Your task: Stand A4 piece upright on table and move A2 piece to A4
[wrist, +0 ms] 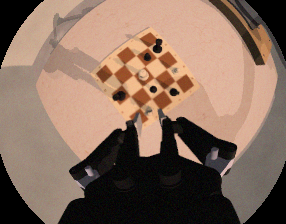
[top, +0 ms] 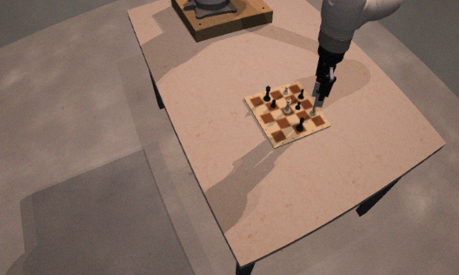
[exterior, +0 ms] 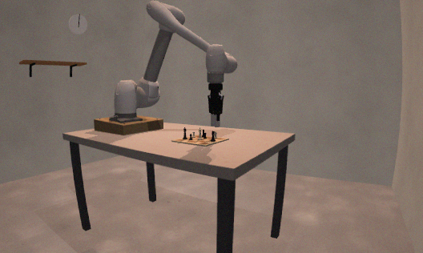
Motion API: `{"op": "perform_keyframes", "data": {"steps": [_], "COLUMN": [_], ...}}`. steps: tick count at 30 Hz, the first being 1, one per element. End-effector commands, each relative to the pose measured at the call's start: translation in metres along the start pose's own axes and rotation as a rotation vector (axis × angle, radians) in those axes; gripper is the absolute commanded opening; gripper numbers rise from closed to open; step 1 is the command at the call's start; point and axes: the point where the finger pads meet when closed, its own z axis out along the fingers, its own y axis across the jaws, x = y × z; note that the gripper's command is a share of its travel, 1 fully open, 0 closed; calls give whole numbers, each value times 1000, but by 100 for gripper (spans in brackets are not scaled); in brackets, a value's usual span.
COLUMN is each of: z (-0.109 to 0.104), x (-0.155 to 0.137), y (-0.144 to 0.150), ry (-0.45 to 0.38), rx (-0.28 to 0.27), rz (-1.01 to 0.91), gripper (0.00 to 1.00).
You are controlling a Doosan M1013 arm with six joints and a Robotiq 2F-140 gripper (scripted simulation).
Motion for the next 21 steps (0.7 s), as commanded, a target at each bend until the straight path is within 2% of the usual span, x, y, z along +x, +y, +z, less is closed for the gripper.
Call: {"op": "perform_keyframes", "data": {"steps": [1, 21], "z": [3, 14], "x": [0, 0], "y": [0, 0], "ry": [0, 0], "rx": [0, 0], "rz": [0, 0], "gripper": [23, 23]}}
